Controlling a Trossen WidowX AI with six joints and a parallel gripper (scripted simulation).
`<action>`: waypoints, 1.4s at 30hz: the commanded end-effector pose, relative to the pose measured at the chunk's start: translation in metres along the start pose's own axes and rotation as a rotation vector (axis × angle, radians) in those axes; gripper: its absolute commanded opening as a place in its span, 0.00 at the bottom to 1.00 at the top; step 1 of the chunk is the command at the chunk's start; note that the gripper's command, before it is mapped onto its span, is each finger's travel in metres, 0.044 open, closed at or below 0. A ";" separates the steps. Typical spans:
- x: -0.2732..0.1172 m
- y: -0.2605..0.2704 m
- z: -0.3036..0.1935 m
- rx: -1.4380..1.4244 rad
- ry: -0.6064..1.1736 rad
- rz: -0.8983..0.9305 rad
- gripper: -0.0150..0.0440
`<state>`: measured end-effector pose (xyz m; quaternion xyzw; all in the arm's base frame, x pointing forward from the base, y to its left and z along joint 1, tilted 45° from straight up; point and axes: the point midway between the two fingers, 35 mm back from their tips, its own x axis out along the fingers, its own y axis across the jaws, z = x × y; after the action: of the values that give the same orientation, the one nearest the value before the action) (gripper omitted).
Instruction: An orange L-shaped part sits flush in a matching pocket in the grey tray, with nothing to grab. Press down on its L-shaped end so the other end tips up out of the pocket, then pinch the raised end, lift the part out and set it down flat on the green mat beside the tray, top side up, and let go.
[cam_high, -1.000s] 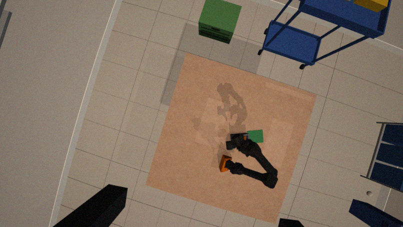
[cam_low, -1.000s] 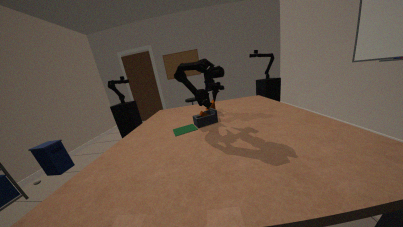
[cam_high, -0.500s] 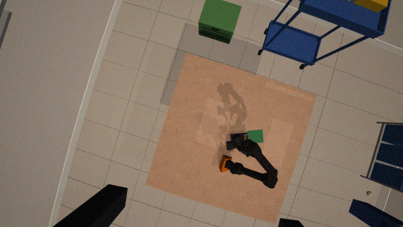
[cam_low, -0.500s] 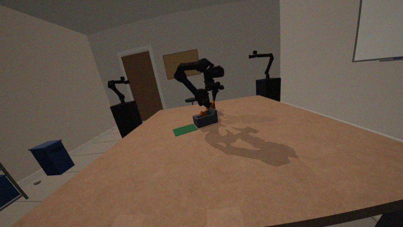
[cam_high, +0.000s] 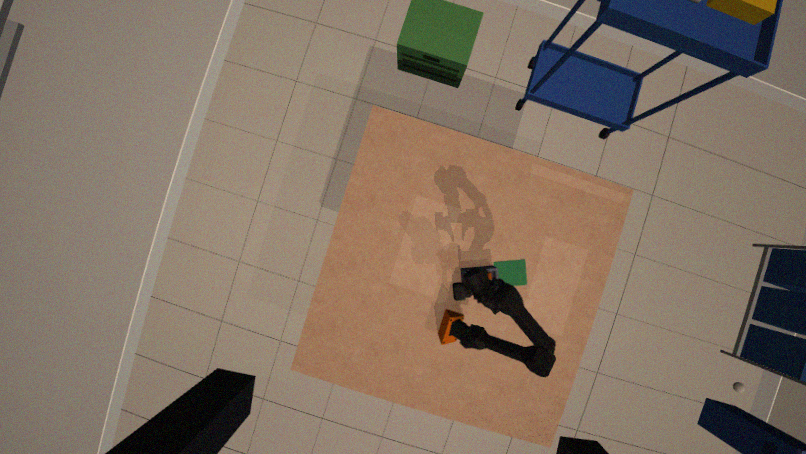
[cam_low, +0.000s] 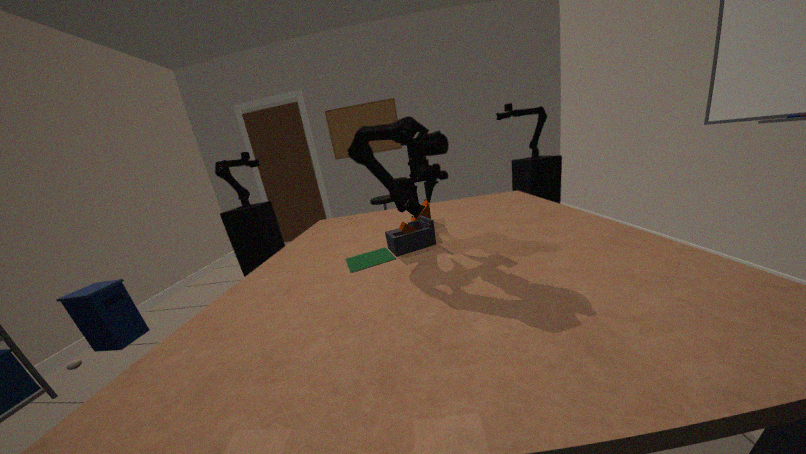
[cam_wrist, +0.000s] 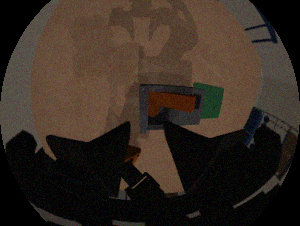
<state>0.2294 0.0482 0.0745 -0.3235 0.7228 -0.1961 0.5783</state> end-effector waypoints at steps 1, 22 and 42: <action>0.000 -0.004 0.001 0.097 -0.001 0.001 0.69; -0.003 -0.075 0.011 1.572 0.000 0.004 0.73; 0.030 -0.075 0.011 1.573 -0.001 0.003 0.73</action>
<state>0.2552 -0.0221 0.1009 0.1824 0.3737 -0.6514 0.6346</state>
